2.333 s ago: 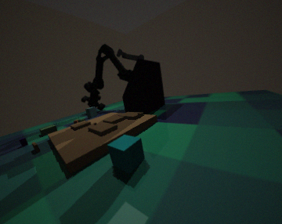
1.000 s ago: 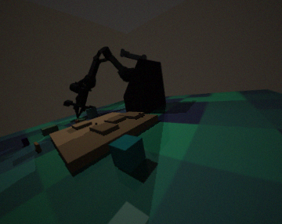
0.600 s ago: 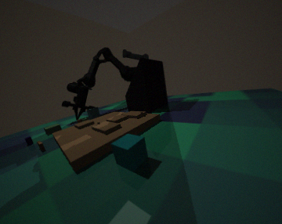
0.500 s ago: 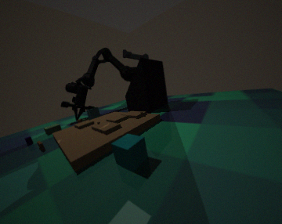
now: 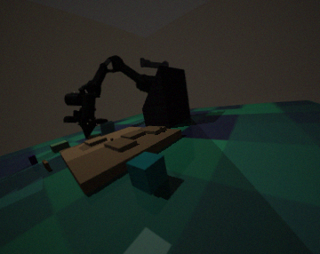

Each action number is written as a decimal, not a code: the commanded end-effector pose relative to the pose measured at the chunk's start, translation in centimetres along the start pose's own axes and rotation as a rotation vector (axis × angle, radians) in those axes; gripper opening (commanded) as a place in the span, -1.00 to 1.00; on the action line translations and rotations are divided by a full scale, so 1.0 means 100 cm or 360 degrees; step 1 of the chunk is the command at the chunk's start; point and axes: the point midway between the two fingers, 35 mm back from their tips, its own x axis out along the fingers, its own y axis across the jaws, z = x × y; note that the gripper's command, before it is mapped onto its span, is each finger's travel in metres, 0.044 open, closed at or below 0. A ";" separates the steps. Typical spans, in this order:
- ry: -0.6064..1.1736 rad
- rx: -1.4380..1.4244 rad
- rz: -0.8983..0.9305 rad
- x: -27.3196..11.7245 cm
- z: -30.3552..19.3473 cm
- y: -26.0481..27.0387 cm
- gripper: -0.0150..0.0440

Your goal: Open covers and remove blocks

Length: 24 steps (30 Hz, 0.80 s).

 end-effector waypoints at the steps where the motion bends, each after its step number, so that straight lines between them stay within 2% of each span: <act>1: 0.0070 -0.0179 -0.0041 -0.001 -0.020 0.007 -0.49; 24: 0.0387 -0.1468 -0.0246 -0.043 -0.136 0.028 -0.49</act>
